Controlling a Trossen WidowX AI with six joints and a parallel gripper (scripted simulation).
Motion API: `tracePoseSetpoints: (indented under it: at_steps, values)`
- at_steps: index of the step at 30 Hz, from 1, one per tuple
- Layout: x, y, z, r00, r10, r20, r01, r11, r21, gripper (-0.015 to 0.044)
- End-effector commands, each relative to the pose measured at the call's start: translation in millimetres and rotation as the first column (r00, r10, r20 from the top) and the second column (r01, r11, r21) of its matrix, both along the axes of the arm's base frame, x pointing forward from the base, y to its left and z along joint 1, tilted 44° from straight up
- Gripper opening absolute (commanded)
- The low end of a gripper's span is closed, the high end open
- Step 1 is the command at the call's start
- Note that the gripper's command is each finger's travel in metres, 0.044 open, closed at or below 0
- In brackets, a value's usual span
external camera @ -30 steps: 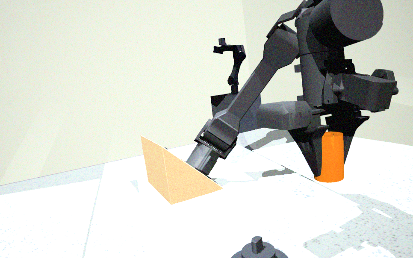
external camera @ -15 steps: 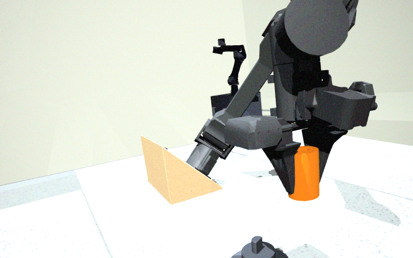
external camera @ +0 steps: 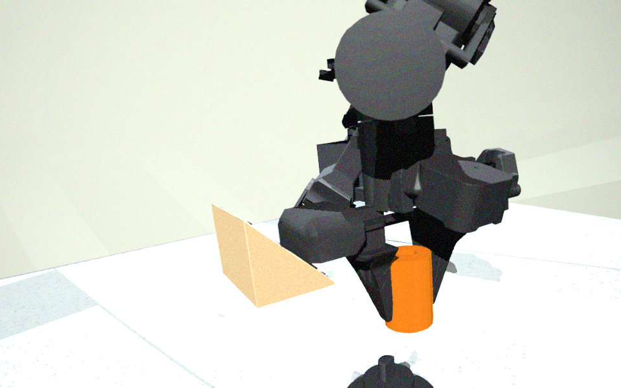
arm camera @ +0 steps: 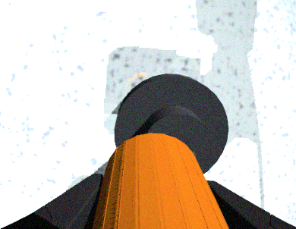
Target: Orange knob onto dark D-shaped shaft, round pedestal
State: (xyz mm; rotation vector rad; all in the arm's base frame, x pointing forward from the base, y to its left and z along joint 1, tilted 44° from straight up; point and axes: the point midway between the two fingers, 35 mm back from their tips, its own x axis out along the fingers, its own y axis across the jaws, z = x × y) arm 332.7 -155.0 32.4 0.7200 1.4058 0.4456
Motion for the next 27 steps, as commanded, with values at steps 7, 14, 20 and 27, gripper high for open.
tracePoseSetpoints:
  at_steps: [7, 14, 20, 27]
  values:
    - [-6.9, -7.7, -19.8, 1.000, 0.014, -0.001, -0.014, 1.000, 0.004, 0.0000]
    - [-4.6, 2.8, -30.9, 1.000, 0.014, -0.001, -0.014, 1.000, 0.005, 0.0000]
    - [-3.8, 8.9, -37.3, 1.000, 0.014, 0.000, -0.014, 1.000, 0.005, 0.0000]
    - [-3.3, 5.6, -35.2, 1.000, 0.019, 0.004, -0.019, 1.000, 0.004, 0.0000]
